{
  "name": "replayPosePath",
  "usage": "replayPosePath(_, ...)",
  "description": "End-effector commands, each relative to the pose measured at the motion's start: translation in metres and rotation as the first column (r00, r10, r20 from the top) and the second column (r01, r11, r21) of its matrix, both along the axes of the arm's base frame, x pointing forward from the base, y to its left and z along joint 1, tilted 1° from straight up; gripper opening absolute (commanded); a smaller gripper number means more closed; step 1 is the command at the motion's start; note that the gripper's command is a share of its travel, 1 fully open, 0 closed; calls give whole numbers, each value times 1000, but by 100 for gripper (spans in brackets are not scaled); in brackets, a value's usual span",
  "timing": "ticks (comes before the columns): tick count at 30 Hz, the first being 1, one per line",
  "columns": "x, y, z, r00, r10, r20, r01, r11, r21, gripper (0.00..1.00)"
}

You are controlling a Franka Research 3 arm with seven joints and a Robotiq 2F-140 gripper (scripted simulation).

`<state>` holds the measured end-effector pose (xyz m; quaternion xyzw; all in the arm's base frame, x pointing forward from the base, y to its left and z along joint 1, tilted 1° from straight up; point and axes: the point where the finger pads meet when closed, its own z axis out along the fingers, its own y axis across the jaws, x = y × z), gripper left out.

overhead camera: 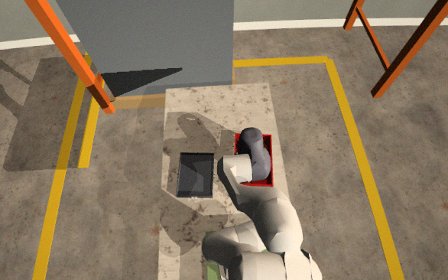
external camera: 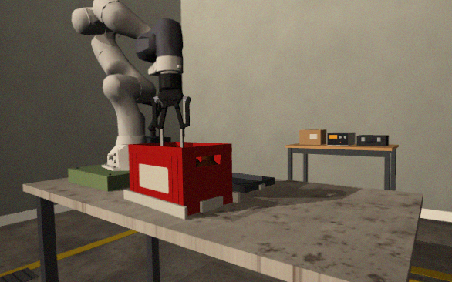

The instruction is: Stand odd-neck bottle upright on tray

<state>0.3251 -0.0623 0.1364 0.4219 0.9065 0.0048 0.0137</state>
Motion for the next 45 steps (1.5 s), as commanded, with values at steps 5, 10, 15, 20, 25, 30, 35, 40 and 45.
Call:
replayPosePath(5, -4, 0, 23, 1000, -5, -9, 5, 1000, 1, 44)
replayPosePath(10, -4, 0, 41, 1000, -5, -9, 5, 1000, 1, 44)
replayPosePath(15, -4, 0, 51, 1000, -5, -9, 5, 1000, 1, 44)
replayPosePath(20, -4, 0, 64, 1000, -5, -9, 5, 1000, 1, 44)
replayPosePath(25, -4, 0, 71, 1000, -5, -9, 5, 1000, 1, 44)
replayPosePath(30, -4, 0, 72, 1000, -5, -9, 5, 1000, 1, 44)
replayPosePath(35, -4, 0, 72, 1000, -5, -9, 5, 1000, 1, 10)
replayPosePath(40, -4, 0, 72, 1000, -5, -9, 5, 1000, 1, 10)
replayPosePath(45, -4, 0, 72, 1000, -5, -9, 5, 1000, 1, 10)
